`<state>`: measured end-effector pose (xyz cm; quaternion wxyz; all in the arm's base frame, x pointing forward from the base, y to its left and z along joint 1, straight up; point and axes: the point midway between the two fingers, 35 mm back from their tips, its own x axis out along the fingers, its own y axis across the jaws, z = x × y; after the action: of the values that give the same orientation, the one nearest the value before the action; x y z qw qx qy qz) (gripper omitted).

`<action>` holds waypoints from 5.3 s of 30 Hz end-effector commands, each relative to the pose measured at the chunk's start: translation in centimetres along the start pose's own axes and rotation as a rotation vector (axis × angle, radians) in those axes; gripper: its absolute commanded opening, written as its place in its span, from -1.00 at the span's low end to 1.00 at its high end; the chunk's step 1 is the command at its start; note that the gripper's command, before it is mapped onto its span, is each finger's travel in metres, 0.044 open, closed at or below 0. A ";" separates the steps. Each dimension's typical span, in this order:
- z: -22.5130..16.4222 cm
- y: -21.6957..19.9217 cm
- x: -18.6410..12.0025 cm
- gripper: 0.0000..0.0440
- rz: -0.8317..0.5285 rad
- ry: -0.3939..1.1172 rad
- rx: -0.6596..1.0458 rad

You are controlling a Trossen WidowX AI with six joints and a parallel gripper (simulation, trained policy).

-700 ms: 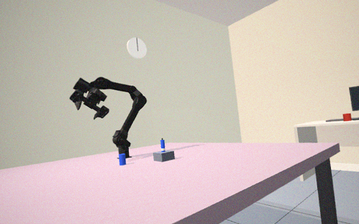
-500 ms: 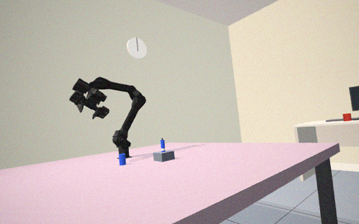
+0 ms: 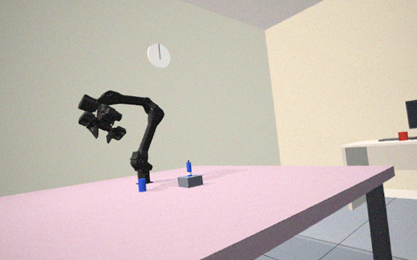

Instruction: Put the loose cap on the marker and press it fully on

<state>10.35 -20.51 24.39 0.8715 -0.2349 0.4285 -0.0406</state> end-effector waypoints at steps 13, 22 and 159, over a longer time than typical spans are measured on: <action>-0.4 0.2 2.5 0.16 0.135 0.023 -0.050; -0.7 0.3 4.0 0.21 0.208 0.041 -0.079; 3.1 8.5 16.3 0.28 0.780 0.423 -0.532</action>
<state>21.97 -16.73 10.58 0.6332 -0.2553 0.6452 0.3428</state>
